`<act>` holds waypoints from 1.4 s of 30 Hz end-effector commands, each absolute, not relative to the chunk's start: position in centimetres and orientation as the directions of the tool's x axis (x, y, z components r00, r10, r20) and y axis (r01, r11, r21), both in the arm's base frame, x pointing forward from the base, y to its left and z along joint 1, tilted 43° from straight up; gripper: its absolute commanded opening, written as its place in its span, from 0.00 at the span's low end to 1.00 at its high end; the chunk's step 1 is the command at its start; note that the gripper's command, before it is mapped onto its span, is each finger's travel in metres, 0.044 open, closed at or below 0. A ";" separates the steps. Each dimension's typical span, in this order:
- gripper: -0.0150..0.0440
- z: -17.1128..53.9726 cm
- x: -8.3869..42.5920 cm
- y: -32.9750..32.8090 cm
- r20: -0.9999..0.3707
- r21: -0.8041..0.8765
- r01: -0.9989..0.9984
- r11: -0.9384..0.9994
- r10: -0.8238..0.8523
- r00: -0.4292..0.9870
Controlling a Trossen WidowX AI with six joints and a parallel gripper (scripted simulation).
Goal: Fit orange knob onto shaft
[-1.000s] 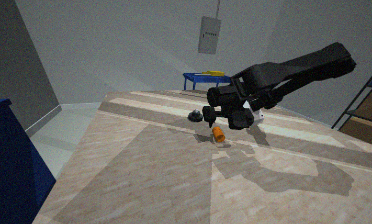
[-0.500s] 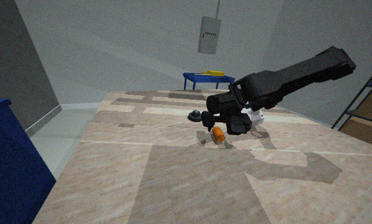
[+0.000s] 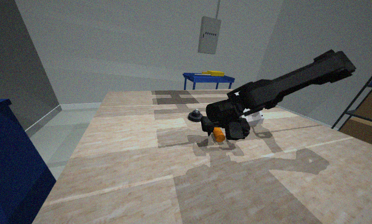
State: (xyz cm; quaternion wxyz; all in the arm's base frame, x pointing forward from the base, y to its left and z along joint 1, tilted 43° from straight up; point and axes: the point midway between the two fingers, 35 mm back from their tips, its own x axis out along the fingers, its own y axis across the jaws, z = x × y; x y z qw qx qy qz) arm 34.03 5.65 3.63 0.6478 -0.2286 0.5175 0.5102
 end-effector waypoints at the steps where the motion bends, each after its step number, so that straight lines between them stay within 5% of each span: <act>1: 0.87 3.2 33.9 5.9 -0.902 0.242 -0.894 0.376 0.428 -0.063; 6: 0.66 3.2 33.9 5.9 -0.902 0.242 -0.894 0.376 0.428 -0.063; 29: 0.56 3.2 33.9 5.8 -0.899 0.241 -0.895 0.376 0.433 -0.060; 42: 0.56 3.2 33.4 4.5 -0.803 0.238 -0.896 0.375 0.595 0.036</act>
